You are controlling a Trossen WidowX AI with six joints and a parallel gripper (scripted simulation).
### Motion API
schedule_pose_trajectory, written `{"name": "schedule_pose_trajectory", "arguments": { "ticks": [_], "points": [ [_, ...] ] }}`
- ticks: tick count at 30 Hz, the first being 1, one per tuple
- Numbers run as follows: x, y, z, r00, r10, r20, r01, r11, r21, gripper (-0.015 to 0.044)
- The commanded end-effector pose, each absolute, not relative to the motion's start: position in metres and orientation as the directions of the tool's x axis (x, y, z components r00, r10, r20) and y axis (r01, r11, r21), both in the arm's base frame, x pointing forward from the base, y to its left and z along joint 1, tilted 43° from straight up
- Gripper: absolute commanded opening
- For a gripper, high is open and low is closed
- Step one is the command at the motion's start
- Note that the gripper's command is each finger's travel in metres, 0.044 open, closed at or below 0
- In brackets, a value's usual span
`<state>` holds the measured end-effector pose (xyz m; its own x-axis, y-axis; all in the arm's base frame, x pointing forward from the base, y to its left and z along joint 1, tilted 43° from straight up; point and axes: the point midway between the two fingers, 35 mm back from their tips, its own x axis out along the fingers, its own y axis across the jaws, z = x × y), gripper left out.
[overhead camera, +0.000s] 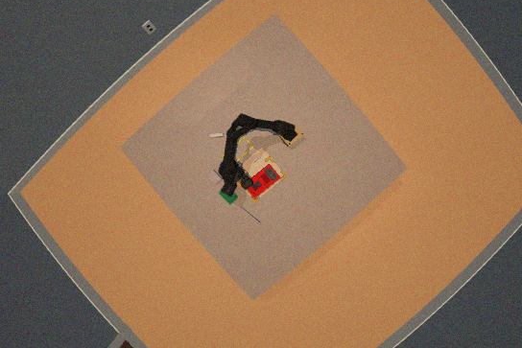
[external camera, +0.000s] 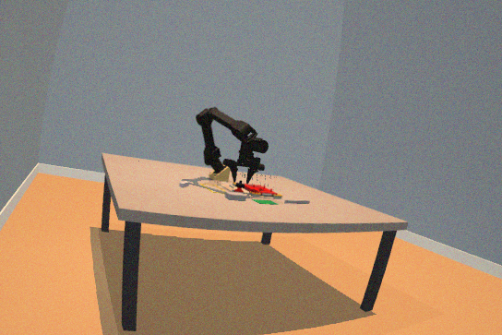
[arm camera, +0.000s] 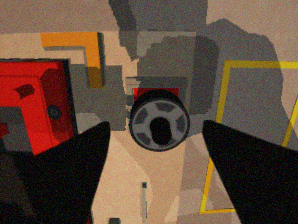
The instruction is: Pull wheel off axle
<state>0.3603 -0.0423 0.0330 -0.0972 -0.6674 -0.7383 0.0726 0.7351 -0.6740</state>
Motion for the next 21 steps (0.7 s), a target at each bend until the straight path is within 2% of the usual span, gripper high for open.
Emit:
{"name": "schedule_pose_trajectory", "arguments": {
  "ticks": [1,3,6,15,21],
  "points": [
    [0.3588,-0.0521,0.0249,-0.092,-0.672,-0.735,0.07,0.732,-0.678,0.03],
    [0.3586,-0.0526,0.0244,-0.092,-0.672,-0.735,0.07,0.732,-0.678,0.03],
    [0.358,-0.0506,0.0264,-0.102,-0.668,-0.737,0.074,0.734,-0.675,0.0221],
    [0.358,-0.0506,0.0264,-0.102,-0.668,-0.737,0.074,0.734,-0.675,0.0161],
    [0.3582,-0.0498,0.0272,-0.102,-0.668,-0.737,0.074,0.734,-0.675,0.0004]
  ]
}}
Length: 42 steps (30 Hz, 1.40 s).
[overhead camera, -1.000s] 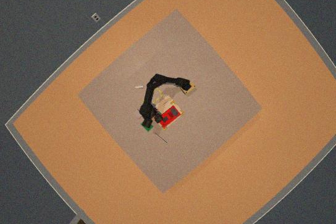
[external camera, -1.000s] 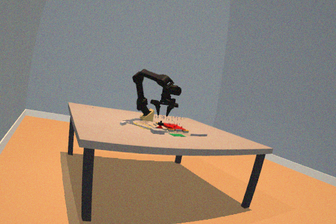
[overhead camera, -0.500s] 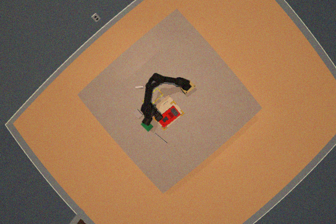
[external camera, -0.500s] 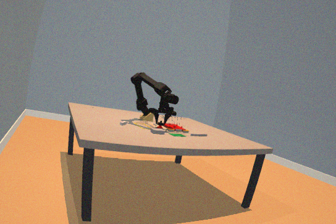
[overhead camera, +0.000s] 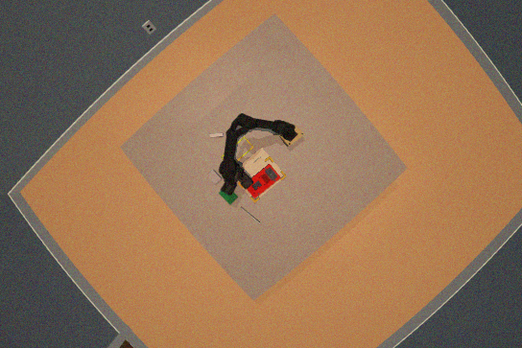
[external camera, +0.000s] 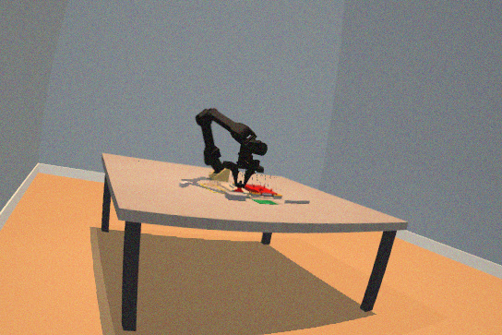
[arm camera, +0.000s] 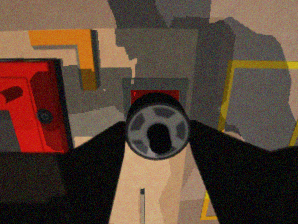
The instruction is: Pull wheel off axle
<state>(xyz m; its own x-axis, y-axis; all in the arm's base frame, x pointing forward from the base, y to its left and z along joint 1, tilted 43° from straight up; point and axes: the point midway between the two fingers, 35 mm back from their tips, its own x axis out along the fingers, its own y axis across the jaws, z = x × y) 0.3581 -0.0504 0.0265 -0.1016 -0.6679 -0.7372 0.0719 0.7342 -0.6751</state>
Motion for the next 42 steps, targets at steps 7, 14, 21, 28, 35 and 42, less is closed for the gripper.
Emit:
{"name": "schedule_pose_trajectory", "arguments": {
  "ticks": [7,14,21,28,35,42],
  "points": [
    [0.3585,-0.0482,0.0288,-0.101,-0.668,-0.737,0.074,0.734,-0.675,0.0],
    [0.3589,-0.0467,0.0305,-0.101,-0.668,-0.737,0.073,0.734,-0.675,0.0],
    [0.3592,-0.0451,0.0321,-0.1,-0.668,-0.737,0.073,0.734,-0.675,0.0],
    [0.3595,-0.0435,0.0338,-0.099,-0.668,-0.737,0.073,0.734,-0.675,0.0],
    [0.3598,-0.042,0.0354,-0.099,-0.669,-0.737,0.073,0.734,-0.675,0.0],
    [0.3601,-0.0404,0.0371,-0.098,-0.669,-0.737,0.072,0.734,-0.676,0.0]
  ]
}}
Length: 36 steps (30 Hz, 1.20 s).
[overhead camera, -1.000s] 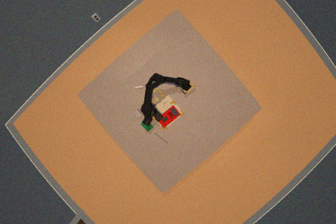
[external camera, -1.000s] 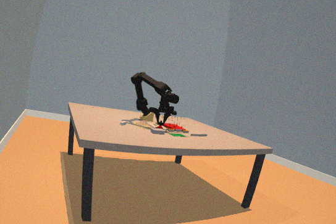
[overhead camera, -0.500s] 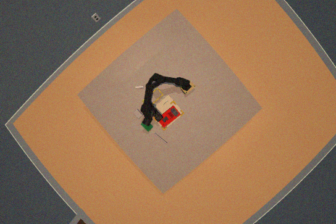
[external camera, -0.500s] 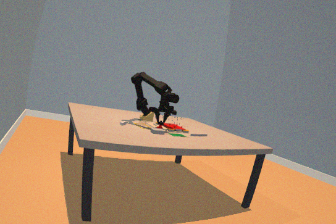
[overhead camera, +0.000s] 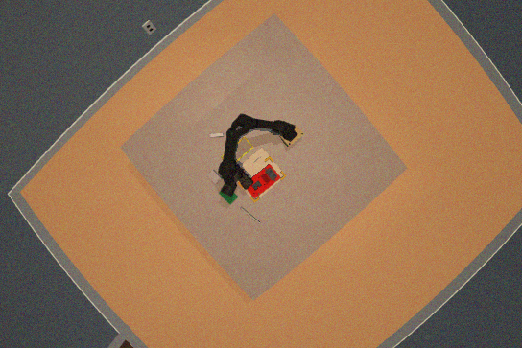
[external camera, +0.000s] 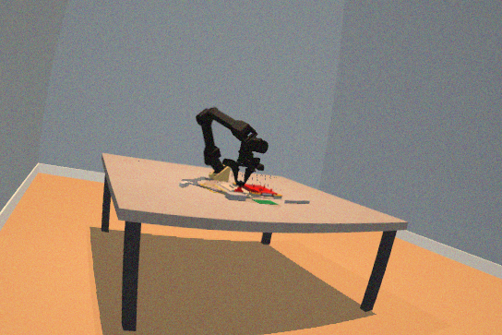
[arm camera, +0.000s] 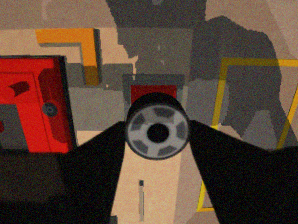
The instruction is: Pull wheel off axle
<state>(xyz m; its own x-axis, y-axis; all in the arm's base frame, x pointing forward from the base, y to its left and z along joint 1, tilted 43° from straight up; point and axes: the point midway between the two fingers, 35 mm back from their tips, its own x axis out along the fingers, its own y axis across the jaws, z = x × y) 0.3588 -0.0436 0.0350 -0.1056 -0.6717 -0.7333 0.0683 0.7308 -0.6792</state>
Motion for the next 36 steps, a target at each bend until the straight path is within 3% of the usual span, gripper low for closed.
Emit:
{"name": "schedule_pose_trajectory", "arguments": {
  "ticks": [1,36],
  "points": [
    [0.3601,-0.0402,0.0374,-0.098,-0.669,-0.737,0.072,0.734,-0.676,0.0],
    [0.3612,-0.0323,0.0458,-0.095,-0.67,-0.737,0.071,0.733,-0.676,0.0]
  ]
}}
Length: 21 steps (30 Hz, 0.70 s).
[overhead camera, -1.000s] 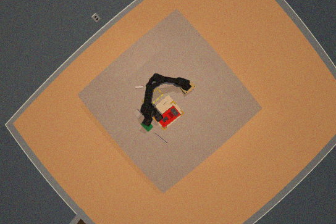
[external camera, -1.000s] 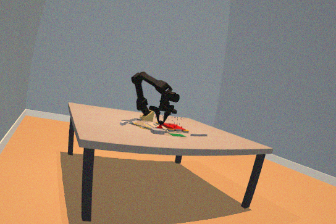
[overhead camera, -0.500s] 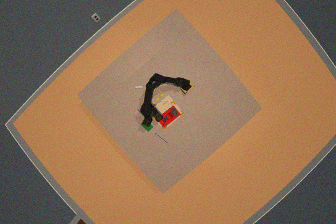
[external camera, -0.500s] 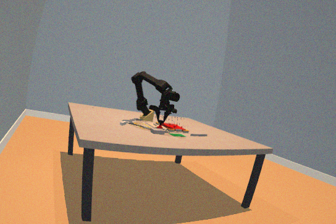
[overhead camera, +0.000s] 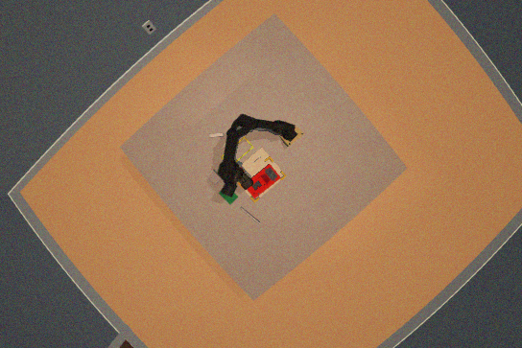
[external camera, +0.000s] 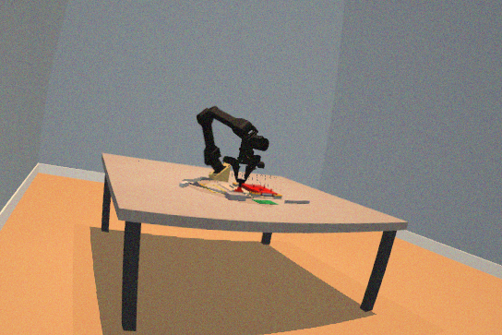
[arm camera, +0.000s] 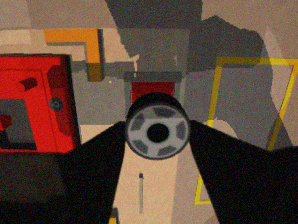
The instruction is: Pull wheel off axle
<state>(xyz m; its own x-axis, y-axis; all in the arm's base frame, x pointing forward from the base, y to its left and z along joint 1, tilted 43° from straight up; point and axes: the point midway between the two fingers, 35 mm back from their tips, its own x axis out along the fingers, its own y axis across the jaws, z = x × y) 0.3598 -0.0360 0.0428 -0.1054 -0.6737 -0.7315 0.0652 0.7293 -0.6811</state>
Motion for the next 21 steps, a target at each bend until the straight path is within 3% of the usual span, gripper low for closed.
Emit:
{"name": "schedule_pose_trajectory", "arguments": {
  "ticks": [1,21],
  "points": [
    [0.3612,-0.0321,0.046,-0.095,-0.67,-0.737,0.071,0.733,-0.676,0.0],
    [0.3616,-0.0276,0.0509,-0.094,-0.67,-0.736,0.07,0.733,-0.676,0.0]
  ]
}}
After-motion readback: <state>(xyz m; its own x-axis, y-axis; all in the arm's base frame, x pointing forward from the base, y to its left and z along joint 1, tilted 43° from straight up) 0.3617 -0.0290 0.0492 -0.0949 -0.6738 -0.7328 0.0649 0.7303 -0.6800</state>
